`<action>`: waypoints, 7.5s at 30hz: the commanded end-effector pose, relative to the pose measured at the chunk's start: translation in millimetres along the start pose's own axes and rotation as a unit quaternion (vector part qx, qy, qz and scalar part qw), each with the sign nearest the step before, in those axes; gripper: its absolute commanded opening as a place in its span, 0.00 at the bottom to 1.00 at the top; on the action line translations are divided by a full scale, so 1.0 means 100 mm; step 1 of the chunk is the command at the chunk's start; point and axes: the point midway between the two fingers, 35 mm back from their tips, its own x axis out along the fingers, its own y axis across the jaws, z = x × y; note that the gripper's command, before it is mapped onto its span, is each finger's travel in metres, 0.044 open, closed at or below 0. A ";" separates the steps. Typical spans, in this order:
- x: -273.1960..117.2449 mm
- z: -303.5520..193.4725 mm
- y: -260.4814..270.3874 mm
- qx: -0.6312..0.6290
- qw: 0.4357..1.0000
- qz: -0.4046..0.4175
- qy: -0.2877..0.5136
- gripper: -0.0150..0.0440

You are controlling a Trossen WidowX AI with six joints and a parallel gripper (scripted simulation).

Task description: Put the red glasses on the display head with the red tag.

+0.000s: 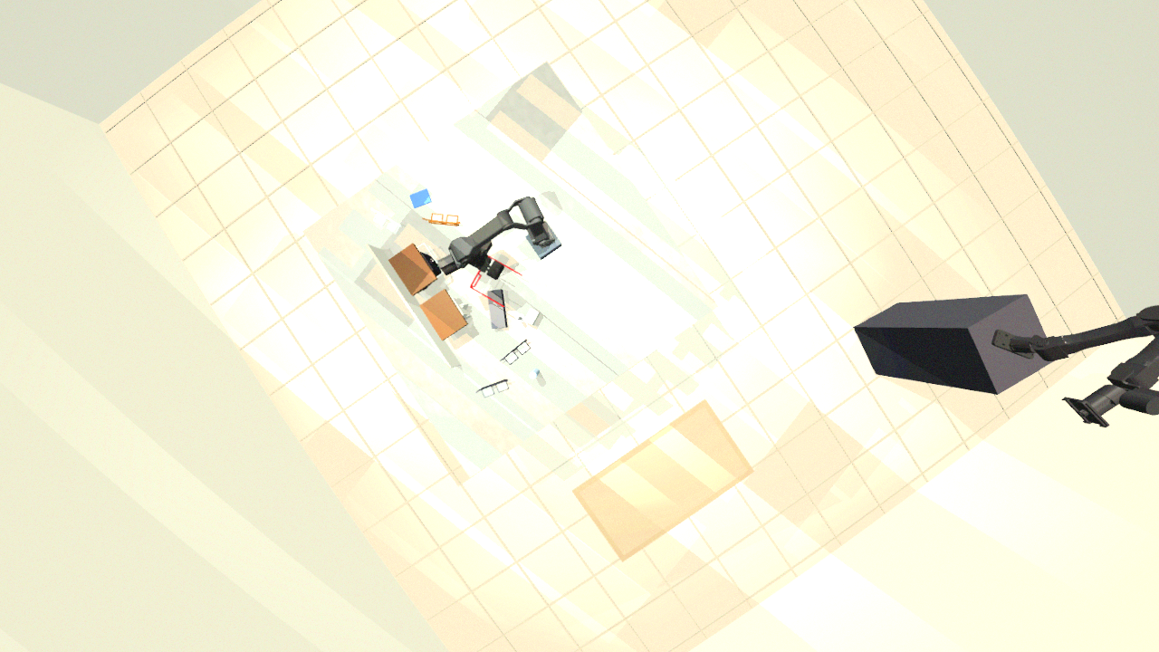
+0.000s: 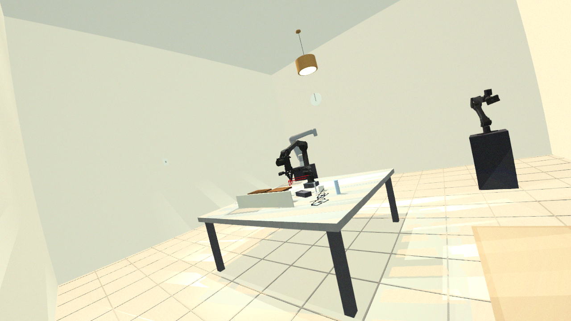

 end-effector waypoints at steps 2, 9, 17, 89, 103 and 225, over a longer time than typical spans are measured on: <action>-0.07 0.04 0.06 0.037 0.999 -0.016 0.013 0.25; -0.13 0.16 0.19 0.125 0.990 -0.056 0.037 0.25; -0.22 0.30 0.34 0.224 0.967 -0.100 0.068 0.25; -0.79 1.11 0.96 0.592 0.721 -0.263 0.246 0.25; -0.68 0.84 0.81 0.346 0.882 -0.195 0.254 0.25; 0.09 -0.48 -0.97 -0.852 -0.523 -0.001 -0.010 0.25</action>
